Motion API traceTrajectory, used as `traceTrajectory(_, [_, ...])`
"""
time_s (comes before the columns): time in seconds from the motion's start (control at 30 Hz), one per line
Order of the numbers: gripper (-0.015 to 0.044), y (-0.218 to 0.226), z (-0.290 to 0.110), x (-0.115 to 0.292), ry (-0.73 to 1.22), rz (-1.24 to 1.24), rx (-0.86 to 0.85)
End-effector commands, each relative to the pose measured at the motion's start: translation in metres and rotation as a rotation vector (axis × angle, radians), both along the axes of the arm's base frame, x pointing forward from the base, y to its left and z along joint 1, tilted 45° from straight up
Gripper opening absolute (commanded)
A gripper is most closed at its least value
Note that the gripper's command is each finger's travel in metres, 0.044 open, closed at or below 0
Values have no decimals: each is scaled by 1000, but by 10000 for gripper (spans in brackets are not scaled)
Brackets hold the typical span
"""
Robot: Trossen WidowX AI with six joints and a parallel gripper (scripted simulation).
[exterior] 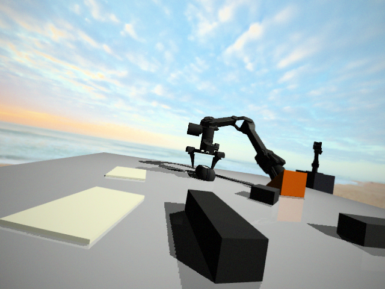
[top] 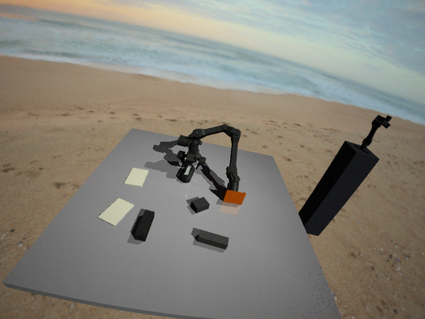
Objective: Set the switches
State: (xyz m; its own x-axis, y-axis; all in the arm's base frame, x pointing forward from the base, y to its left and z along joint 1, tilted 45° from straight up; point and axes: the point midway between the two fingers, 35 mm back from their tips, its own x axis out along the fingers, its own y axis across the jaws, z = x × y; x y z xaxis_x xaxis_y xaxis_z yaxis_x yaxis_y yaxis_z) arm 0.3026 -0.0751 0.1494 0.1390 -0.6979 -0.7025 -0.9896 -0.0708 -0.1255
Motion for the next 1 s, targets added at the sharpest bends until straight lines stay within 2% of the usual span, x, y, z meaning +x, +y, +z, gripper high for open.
traceTrajectory(0.0, [440, -3, -5, -1, 9, 4, 3])
traceTrajectory(0.1, [361, -3, -5, -1, 9, 4, 3])
traceTrajectory(0.27, [328, -3, -5, -1, 9, 4, 3])
traceTrajectory(0.97, [336, 3, -1, -2, 9, 4, 4])
